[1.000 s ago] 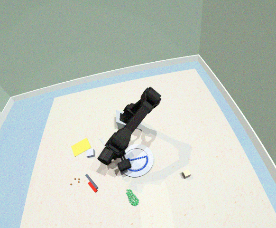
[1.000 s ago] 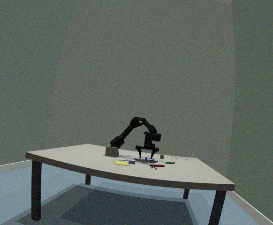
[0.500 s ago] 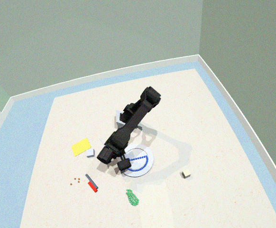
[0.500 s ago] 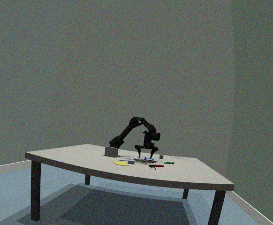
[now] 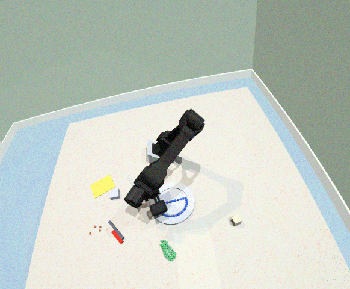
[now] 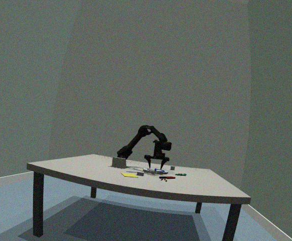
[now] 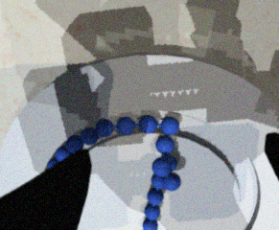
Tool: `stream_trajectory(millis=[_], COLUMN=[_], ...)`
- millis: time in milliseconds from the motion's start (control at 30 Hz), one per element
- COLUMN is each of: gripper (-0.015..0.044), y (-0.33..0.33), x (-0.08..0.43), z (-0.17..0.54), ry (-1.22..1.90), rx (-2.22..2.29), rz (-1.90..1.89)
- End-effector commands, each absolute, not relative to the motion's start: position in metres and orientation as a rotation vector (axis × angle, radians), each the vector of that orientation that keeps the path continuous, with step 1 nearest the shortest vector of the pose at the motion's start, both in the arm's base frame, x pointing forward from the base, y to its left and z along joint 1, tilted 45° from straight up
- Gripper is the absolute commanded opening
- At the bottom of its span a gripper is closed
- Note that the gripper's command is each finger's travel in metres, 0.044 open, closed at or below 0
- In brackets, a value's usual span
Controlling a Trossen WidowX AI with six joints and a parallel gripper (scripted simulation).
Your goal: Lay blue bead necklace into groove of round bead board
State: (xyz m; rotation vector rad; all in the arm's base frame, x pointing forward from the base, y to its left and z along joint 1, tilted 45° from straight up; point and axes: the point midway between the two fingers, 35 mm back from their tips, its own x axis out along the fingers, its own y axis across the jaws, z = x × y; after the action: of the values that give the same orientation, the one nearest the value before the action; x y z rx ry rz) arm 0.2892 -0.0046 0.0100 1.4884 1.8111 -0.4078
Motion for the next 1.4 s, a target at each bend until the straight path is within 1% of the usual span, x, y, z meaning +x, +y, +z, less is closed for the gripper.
stream_trajectory(millis=[0, 233, 267, 467, 1367], gripper=[0.0309, 0.0125, 0.012, 0.012, 0.012], y=[0.007, 0.039, 0.043, 0.059, 0.085], x=[0.291, 0.287, 0.285, 0.278, 0.277], z=[0.028, 0.075, 0.082, 0.105, 0.079], ry=[1.81, 1.812, 1.813, 1.817, 1.815], rx=[1.49, 1.522, 1.527, 1.544, 1.544], rz=[-0.42, -0.464, -0.469, -0.488, -0.486])
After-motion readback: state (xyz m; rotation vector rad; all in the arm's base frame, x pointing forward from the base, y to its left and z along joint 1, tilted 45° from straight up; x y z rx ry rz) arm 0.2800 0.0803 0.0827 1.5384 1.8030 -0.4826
